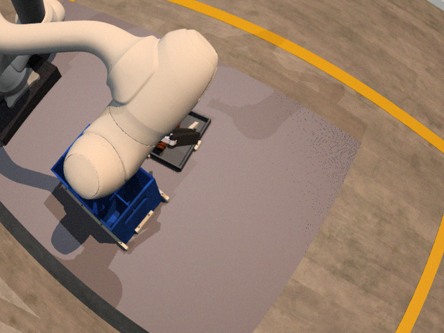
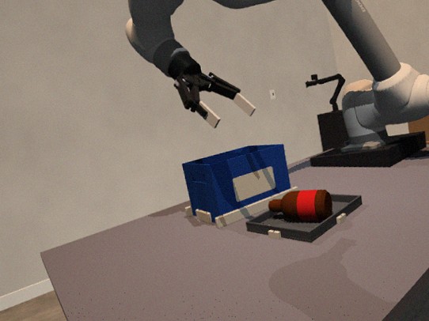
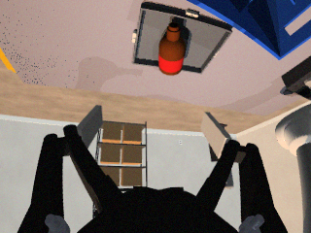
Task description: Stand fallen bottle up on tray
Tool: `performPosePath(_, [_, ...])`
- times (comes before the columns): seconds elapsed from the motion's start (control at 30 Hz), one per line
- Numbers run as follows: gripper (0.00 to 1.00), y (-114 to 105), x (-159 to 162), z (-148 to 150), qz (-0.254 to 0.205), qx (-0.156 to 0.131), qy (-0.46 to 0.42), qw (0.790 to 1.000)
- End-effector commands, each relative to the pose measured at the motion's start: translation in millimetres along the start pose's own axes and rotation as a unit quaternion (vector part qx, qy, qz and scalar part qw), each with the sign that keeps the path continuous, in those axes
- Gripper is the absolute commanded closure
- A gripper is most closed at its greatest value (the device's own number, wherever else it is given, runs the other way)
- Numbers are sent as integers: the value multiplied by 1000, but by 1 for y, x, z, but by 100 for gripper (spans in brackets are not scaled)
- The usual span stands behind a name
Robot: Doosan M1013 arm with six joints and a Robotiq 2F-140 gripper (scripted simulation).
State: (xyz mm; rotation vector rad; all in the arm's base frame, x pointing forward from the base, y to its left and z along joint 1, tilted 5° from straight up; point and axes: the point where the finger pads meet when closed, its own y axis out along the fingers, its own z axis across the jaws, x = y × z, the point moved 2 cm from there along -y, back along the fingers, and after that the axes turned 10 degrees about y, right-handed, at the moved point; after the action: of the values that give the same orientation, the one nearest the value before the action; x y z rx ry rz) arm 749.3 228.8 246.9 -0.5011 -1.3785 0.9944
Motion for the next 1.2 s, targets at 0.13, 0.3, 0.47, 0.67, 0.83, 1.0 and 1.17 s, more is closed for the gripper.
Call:
performPosePath(0.13, [0, -26, -22, 26, 52, -15, -105, 993])
performPosePath(0.3, [0, -54, -45, 55, 110, -14, -209, 972])
performPosePath(0.47, [0, -83, -66, 82, 165, -2, -303, 939])
performPosePath(0.67, [0, -100, -78, 99, 196, 11, -356, 913])
performPosePath(0.83, [0, -131, -99, 130, 248, 42, -444, 860])
performPosePath(1.0, [0, -161, -118, 161, 293, 83, -520, 798])
performPosePath(1.17, [0, -129, -107, 141, 313, 70, -462, 827])
